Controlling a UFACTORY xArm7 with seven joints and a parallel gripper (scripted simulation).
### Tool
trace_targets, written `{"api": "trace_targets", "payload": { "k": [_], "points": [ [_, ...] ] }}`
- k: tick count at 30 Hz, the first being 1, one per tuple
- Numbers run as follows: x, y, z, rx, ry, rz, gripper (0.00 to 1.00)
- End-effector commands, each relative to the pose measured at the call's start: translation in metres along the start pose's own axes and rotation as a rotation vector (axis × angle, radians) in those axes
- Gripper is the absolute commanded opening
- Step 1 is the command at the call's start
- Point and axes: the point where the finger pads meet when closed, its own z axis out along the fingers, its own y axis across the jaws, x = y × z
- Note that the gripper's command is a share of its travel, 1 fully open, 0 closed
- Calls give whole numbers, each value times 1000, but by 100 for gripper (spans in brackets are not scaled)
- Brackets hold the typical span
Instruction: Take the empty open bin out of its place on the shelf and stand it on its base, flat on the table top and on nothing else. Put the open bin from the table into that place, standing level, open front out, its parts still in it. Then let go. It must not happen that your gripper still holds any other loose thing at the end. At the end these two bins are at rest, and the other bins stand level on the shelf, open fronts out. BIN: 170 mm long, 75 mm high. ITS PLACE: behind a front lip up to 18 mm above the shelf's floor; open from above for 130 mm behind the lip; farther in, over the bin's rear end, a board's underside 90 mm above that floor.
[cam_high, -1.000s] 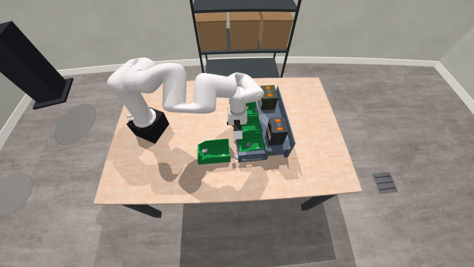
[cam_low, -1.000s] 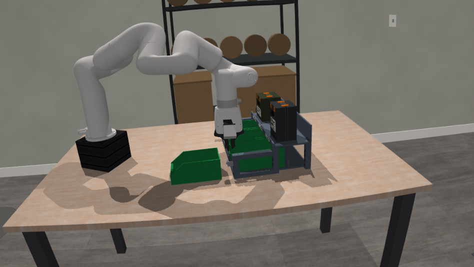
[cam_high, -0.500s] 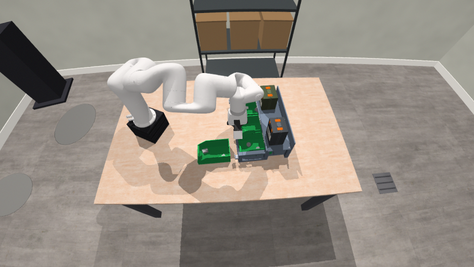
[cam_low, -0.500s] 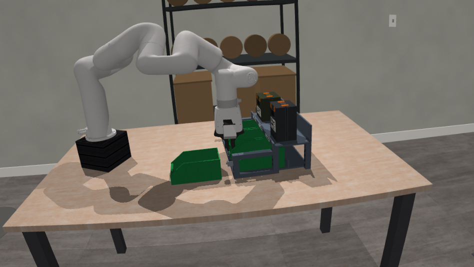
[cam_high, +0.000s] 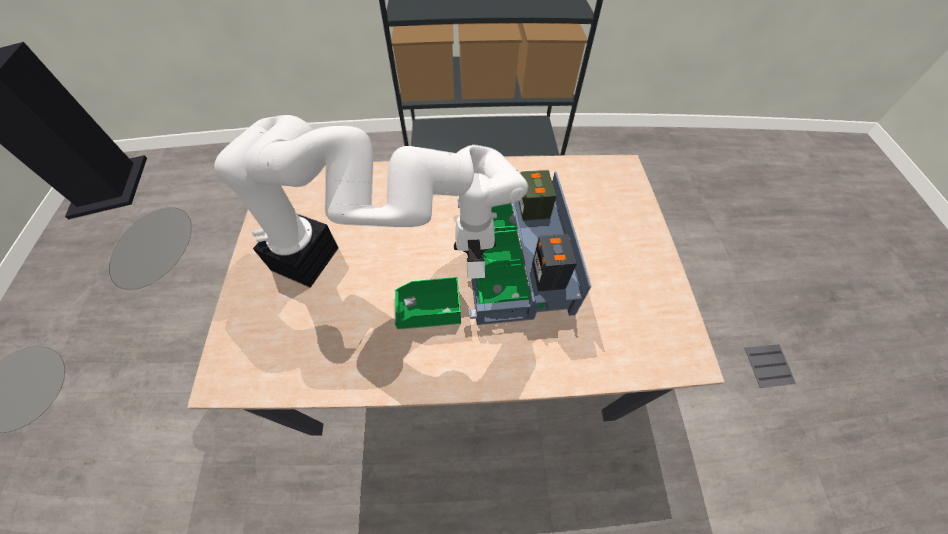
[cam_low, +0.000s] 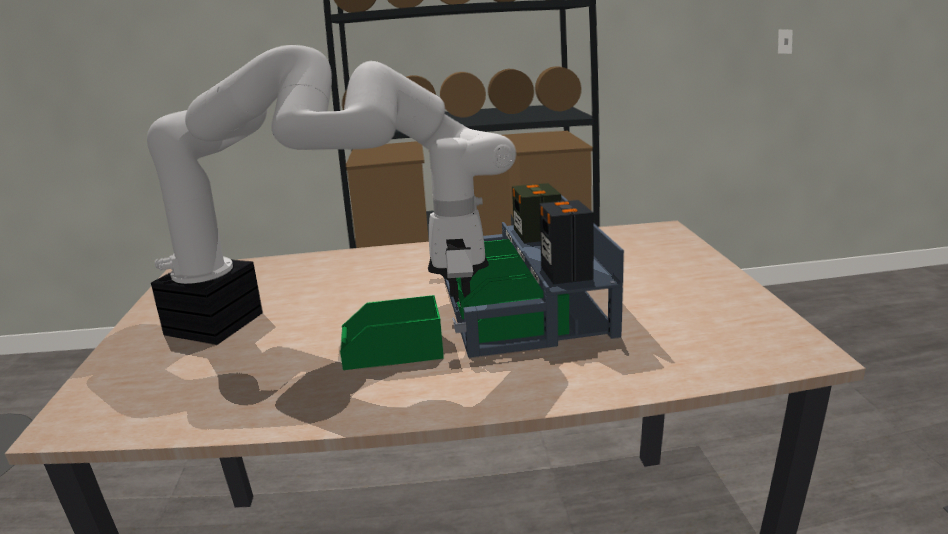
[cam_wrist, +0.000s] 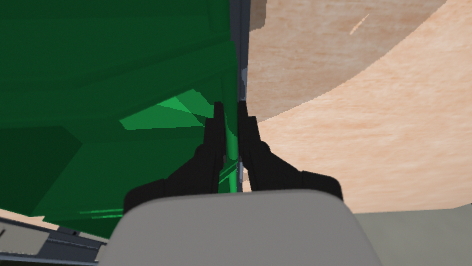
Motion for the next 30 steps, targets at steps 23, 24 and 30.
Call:
{"api": "trace_targets", "payload": {
  "k": [23,24,30],
  "points": [
    [0,-1,-16,4,0,0,0],
    [0,-1,-17,4,0,0,0],
    [0,-1,-21,4,0,0,0]
  ]
}}
